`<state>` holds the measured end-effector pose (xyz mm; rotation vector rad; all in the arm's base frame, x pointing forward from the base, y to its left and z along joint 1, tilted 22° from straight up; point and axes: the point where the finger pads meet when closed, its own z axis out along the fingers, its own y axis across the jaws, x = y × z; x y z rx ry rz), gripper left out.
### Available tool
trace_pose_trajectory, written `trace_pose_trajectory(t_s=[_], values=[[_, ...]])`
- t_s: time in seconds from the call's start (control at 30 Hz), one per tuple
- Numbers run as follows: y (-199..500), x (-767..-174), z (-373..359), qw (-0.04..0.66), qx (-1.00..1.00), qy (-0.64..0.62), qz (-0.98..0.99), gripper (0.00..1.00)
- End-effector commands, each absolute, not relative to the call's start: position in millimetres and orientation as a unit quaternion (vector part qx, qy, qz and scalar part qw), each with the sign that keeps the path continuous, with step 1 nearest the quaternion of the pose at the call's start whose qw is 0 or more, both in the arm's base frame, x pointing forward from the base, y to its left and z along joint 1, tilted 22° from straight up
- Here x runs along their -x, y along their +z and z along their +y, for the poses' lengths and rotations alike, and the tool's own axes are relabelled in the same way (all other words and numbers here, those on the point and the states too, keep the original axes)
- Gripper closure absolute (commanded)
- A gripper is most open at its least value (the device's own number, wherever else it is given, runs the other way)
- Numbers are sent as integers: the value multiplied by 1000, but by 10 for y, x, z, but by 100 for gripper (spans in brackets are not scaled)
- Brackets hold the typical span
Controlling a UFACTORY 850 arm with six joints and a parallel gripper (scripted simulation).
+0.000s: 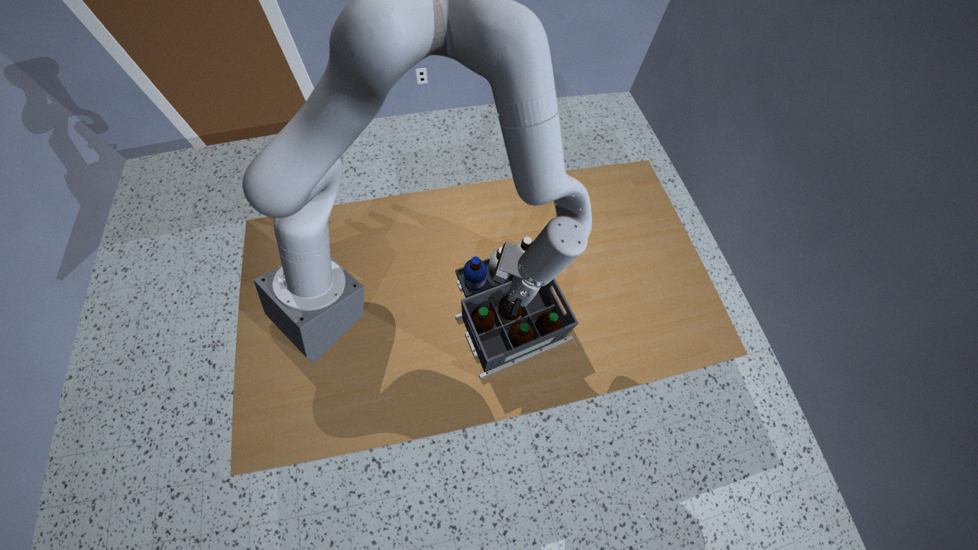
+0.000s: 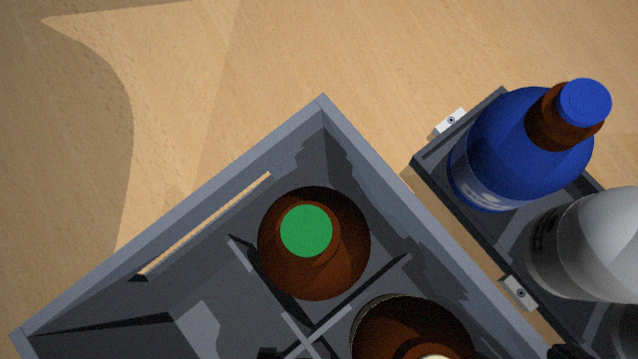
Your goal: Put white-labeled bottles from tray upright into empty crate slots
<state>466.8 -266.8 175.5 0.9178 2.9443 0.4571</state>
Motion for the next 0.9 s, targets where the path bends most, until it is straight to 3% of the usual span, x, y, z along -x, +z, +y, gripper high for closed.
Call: trace_pose_trajectory(t_s=[0.0, 0.2, 0.5, 0.53, 0.87], values=[[1753, -4817, -3070, 75, -328, 156, 929, 0], [1772, -4856, -3448, 118, -358, 147, 914, 0], [1773, -4857, -3469, 120, -360, 146, 914, 0], [1773, -4857, -3469, 120, -360, 146, 914, 100], [1773, -4857, -3469, 120, -360, 146, 914, 100]])
